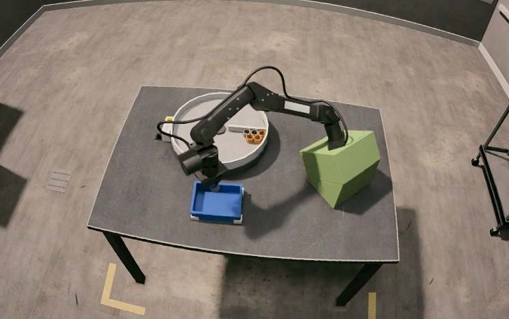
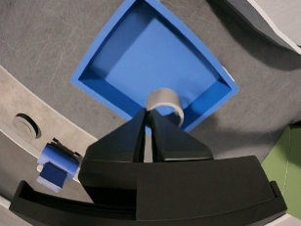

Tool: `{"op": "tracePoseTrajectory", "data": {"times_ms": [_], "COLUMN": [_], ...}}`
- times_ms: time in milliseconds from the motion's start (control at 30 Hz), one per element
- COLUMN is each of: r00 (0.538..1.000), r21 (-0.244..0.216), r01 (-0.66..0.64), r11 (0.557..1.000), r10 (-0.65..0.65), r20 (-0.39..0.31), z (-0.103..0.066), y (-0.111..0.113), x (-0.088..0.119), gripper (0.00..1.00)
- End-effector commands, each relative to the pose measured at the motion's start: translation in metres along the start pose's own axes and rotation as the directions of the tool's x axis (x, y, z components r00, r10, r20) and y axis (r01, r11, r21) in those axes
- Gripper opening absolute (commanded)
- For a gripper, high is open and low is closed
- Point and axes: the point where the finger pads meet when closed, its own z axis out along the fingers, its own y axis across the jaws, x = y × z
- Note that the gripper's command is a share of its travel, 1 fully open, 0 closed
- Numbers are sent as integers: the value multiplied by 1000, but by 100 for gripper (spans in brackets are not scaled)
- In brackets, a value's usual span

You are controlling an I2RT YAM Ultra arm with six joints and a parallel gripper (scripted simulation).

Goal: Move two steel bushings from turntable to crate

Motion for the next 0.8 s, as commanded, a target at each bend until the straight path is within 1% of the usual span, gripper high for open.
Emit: {"op": "tracePoseTrajectory", "data": {"times_ms": [0,767], "r00": [1000,1000], "r21": [-4,-9], "r01": [29,26], "r11": [1000,1000], "r10": [-29,-26], "r20": [9,9], "z": [-15,-17], "y": [3,6], "x": [10,9], "gripper": [0,0]}}
